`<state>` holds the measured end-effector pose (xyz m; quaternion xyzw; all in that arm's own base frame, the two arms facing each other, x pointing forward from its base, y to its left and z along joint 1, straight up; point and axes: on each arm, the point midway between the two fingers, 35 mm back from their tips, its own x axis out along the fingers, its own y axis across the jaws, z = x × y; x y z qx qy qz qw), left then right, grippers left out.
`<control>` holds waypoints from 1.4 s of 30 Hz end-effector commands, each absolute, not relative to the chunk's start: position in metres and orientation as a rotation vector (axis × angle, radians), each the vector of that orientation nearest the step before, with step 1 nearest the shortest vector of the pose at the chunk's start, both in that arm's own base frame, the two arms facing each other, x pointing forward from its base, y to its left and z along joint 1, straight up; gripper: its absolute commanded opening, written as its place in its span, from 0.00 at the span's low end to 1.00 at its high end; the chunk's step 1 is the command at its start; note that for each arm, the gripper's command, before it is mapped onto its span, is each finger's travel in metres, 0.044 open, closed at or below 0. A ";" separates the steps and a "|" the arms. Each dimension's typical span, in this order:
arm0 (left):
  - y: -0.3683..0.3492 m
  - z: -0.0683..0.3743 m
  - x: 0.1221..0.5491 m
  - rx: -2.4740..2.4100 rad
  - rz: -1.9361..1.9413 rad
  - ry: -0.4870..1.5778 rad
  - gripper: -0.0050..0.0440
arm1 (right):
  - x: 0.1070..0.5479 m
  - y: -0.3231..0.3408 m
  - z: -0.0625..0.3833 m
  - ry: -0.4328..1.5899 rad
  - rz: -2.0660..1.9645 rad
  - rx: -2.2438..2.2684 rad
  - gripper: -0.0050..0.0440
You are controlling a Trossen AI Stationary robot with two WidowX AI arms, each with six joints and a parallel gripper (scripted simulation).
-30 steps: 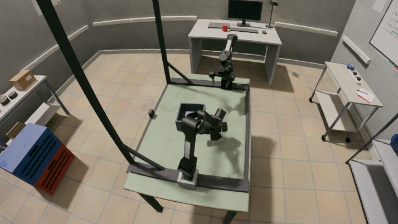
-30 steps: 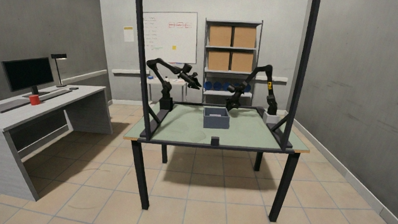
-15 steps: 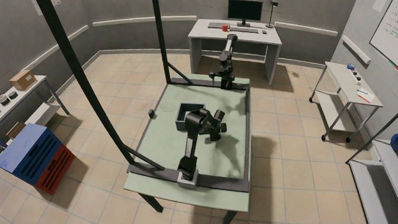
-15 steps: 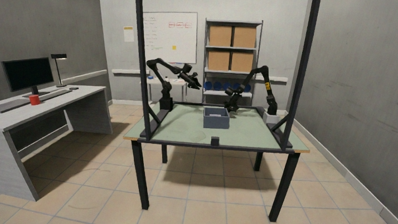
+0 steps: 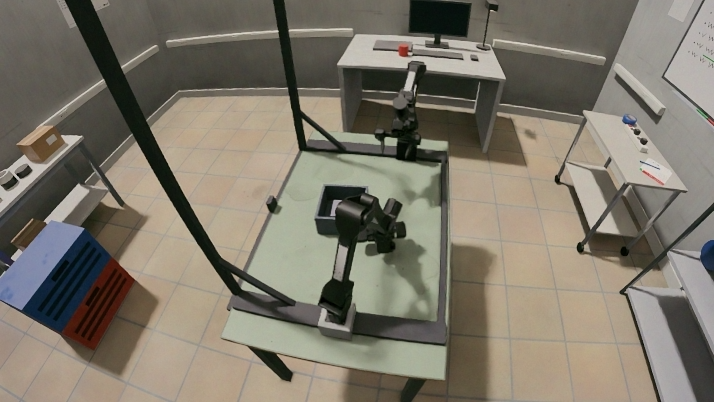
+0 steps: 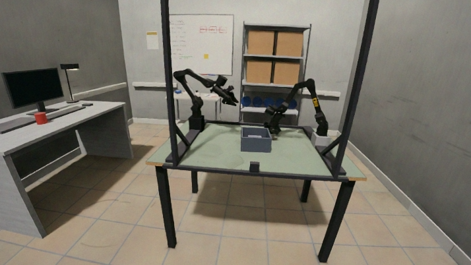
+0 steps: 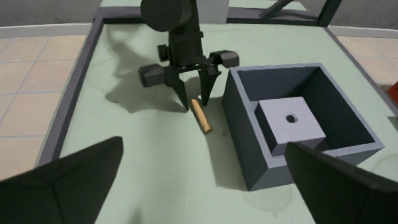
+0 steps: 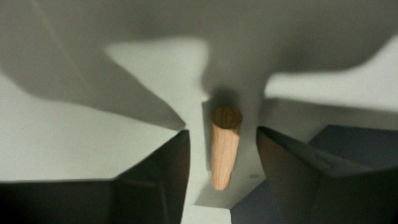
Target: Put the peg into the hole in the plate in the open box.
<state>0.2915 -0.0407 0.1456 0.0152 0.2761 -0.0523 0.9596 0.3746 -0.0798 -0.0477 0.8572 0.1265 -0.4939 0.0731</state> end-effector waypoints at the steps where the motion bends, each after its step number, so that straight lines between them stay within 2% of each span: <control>1: -0.040 0.152 0.293 0.028 -0.104 0.541 1.00 | 0.381 -0.081 -0.045 0.371 -1.463 2.579 0.45; 9: -0.040 0.152 0.293 0.028 -0.104 0.541 1.00 | 0.380 -0.081 -0.041 0.371 -1.454 2.582 0.45; 11: -0.040 0.152 0.293 0.028 -0.104 0.541 1.00 | 0.380 -0.081 -0.041 0.371 -1.454 2.582 0.37; 12: -0.040 0.152 0.293 0.028 -0.104 0.541 1.00 | 0.380 -0.081 -0.041 0.371 -1.454 2.582 0.37; 13: -0.040 0.152 0.293 0.028 -0.104 0.541 1.00 | 0.380 -0.081 -0.041 0.371 -1.454 2.582 0.33; 15: -0.040 0.152 0.293 0.028 -0.104 0.541 1.00 | 0.380 -0.081 -0.041 0.371 -1.454 2.582 0.33; 16: -0.040 0.152 0.293 0.028 -0.104 0.541 1.00 | 0.380 -0.081 -0.041 0.371 -1.454 2.582 0.29; 20: -0.040 0.152 0.293 0.028 -0.104 0.541 1.00 | 0.380 -0.081 -0.041 0.371 -1.454 2.582 0.29; 21: -0.040 0.152 0.293 0.028 -0.104 0.541 1.00 | 0.380 -0.081 -0.041 0.371 -1.454 2.582 0.24; 23: -0.040 0.152 0.293 0.028 -0.104 0.541 1.00 | 0.380 -0.081 -0.041 0.371 -1.454 2.582 0.24; 24: -0.040 0.152 0.293 0.028 -0.104 0.541 1.00 | 0.380 -0.081 -0.041 0.371 -1.454 2.582 0.20; 31: -0.040 0.152 0.293 0.028 -0.104 0.541 1.00 | 0.380 -0.081 -0.041 0.371 -1.454 2.582 0.14; 35: -0.040 0.152 0.293 0.028 -0.104 0.541 1.00 | 0.381 -0.081 -0.040 0.370 -1.449 2.582 0.15; 42: -0.040 0.152 0.293 0.028 -0.104 0.541 1.00 | 0.384 -0.082 0.004 0.363 -1.425 2.588 0.15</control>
